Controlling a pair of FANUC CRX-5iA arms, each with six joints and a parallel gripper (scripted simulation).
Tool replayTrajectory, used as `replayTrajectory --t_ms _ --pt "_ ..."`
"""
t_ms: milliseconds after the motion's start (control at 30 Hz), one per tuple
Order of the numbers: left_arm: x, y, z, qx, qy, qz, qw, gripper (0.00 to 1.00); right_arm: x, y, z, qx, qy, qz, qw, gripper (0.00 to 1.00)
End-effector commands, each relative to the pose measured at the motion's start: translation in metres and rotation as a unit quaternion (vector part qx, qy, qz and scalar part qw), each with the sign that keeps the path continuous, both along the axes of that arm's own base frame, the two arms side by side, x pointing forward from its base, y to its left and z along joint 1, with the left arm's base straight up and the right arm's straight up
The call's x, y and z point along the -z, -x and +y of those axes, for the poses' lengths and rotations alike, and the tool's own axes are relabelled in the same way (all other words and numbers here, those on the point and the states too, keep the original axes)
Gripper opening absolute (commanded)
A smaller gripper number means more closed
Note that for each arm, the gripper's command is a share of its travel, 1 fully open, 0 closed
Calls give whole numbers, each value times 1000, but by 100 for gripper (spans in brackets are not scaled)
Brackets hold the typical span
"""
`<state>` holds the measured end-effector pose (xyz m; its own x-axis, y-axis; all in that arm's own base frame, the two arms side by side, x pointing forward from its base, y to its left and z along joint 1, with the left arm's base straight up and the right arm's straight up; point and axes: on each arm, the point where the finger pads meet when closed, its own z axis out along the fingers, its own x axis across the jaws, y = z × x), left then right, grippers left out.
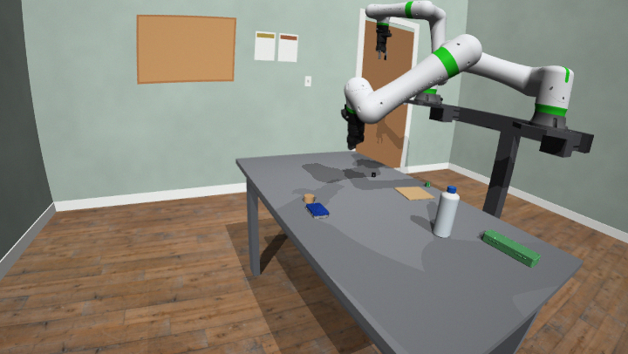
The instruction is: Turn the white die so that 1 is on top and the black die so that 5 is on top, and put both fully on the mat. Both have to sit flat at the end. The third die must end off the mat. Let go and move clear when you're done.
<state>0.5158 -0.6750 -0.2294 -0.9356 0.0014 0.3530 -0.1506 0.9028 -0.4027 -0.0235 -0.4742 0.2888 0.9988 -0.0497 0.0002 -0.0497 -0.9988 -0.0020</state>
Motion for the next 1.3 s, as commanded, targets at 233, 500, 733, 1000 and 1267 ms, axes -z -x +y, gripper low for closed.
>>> replayTrajectory --t_ms 233,500,733,1000,1267 --pt "-38 -2 -39 -11 167 4 986 40 -1 0 0 0 1 0 1000 100" --pt "-43 -37 -31 -60 249 -36 966 40 -1 0 0 0 1 0 1000 100" --pt "-26 -69 2 -109 276 -86 951 40 -1 0 0 0 1 0 1000 100" --pt "10 -96 62 -163 264 -151 938 40 -1 0 0 0 1 0 1000 100" --pt "40 -105 116 -194 234 -196 932 40 -1 0 0 0 1 0 1000 100"
